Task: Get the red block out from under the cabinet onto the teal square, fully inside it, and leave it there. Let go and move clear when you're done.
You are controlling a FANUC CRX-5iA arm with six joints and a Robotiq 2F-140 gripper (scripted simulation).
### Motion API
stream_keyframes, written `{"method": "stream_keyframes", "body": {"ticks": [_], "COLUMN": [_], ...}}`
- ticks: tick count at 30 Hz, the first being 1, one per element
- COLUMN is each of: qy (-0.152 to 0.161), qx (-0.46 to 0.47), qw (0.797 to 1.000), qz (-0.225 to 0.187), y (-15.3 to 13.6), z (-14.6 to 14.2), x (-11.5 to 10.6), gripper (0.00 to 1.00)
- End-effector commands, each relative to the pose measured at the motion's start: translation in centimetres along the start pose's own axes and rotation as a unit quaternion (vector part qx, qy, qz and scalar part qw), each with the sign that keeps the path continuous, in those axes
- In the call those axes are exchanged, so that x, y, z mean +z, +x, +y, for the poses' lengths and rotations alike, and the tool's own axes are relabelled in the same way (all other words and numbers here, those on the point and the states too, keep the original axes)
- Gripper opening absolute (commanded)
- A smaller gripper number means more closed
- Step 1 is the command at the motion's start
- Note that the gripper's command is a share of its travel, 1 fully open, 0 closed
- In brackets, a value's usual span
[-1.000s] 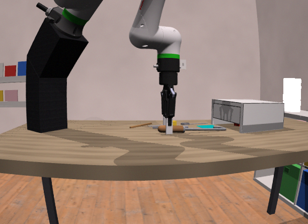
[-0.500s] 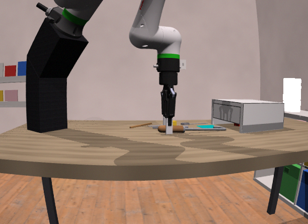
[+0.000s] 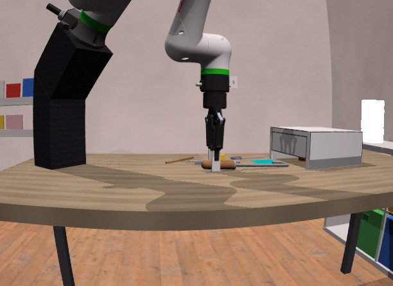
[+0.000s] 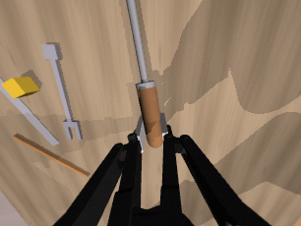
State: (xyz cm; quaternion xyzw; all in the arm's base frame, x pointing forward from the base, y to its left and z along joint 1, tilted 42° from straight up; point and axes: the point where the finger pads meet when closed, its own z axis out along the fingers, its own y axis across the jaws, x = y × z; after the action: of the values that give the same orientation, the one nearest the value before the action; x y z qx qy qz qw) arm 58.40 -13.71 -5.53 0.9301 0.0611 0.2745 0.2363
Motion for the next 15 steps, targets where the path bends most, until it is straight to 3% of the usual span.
{"method": "stream_keyframes", "body": {"ticks": [1, 15], "qy": [0.0, 0.0], "qx": [0.0, 0.0], "qw": [1.0, 1.0], "qz": [0.0, 0.0], "y": [0.01, 0.24], "z": [-0.01, -0.01], "x": [-0.01, -0.01], "gripper": [0.0, 0.0]}}
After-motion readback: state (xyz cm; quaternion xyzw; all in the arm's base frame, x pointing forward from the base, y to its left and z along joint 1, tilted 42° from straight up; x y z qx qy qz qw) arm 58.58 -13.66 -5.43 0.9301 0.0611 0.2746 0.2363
